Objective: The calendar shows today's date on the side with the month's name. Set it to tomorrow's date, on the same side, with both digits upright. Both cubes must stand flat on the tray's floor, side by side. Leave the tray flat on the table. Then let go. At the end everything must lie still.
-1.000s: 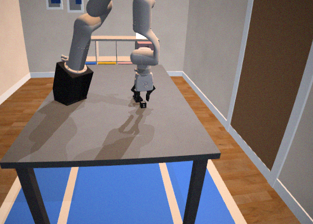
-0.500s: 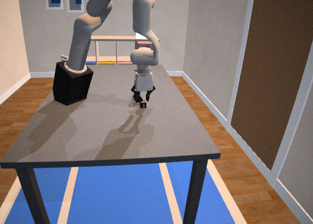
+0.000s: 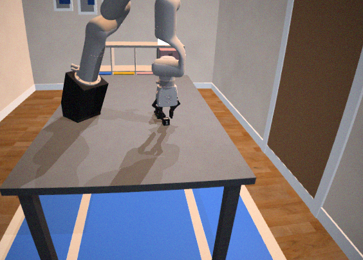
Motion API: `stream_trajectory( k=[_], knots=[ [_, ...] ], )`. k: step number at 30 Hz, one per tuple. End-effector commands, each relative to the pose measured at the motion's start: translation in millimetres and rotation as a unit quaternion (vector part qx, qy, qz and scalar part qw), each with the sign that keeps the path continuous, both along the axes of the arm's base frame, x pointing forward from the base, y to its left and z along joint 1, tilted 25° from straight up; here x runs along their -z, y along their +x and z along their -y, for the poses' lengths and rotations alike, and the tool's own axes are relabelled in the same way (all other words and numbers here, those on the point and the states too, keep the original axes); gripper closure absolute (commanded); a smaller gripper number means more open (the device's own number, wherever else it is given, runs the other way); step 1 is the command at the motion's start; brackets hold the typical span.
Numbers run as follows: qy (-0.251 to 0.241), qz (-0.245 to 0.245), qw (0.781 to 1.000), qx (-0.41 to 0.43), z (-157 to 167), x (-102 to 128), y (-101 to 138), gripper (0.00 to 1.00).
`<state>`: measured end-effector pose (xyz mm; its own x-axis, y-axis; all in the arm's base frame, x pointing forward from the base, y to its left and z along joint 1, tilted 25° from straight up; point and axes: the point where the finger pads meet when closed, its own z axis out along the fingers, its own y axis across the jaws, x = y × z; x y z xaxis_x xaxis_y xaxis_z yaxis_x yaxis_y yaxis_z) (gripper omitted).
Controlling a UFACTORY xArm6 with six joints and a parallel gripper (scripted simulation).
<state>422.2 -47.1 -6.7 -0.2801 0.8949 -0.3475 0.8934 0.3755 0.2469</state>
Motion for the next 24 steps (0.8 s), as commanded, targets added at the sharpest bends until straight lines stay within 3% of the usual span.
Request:
stream_trajectory(
  k=[1, 24],
  knots=[
    [0.0, 0.001, 1.0, 0.0, 1, 6, 3, 0.51],
    [0.0, 0.001, 1.0, 0.0, 5, 21, 9, 0.51]
  ],
)
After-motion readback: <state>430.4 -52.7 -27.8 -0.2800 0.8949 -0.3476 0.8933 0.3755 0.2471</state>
